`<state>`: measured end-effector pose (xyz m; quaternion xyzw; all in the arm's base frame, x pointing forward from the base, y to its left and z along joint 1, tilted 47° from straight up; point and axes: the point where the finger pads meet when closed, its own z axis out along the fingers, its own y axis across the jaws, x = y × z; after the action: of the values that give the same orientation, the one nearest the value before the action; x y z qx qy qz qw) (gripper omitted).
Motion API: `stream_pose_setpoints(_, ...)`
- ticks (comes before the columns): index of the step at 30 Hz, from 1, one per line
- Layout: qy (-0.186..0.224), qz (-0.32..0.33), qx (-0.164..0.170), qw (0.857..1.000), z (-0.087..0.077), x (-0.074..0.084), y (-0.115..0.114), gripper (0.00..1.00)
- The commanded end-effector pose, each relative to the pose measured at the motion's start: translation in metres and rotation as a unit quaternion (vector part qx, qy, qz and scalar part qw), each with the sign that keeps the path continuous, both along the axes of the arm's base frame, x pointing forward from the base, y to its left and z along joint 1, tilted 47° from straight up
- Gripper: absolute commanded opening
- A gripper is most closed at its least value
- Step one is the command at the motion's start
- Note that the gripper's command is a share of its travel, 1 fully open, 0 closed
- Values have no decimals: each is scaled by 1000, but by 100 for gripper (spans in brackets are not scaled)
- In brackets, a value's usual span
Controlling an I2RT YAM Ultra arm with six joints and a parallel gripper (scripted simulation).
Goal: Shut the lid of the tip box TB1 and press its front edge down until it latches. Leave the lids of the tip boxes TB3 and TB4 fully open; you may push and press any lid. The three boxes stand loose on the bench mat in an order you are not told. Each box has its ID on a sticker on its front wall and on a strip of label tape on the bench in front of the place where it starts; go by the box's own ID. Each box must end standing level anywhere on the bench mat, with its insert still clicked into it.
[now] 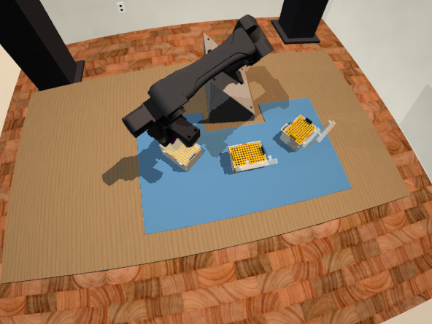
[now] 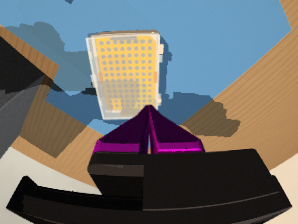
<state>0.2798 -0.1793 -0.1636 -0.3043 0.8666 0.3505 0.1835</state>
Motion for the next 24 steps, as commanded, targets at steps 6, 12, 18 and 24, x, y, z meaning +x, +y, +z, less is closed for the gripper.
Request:
stream_pose_setpoints(6,-2,-8,-1,1000,13,-2,-15,0)
stream_pose_setpoints(12,-2,-8,-1,1000,22,-4,-23,0)
stream_pose_setpoints(18,-2,-8,-1,1000,30,-5,-32,0)
stream_pose_setpoints(24,-2,-8,-1,1000,35,-6,-38,0)
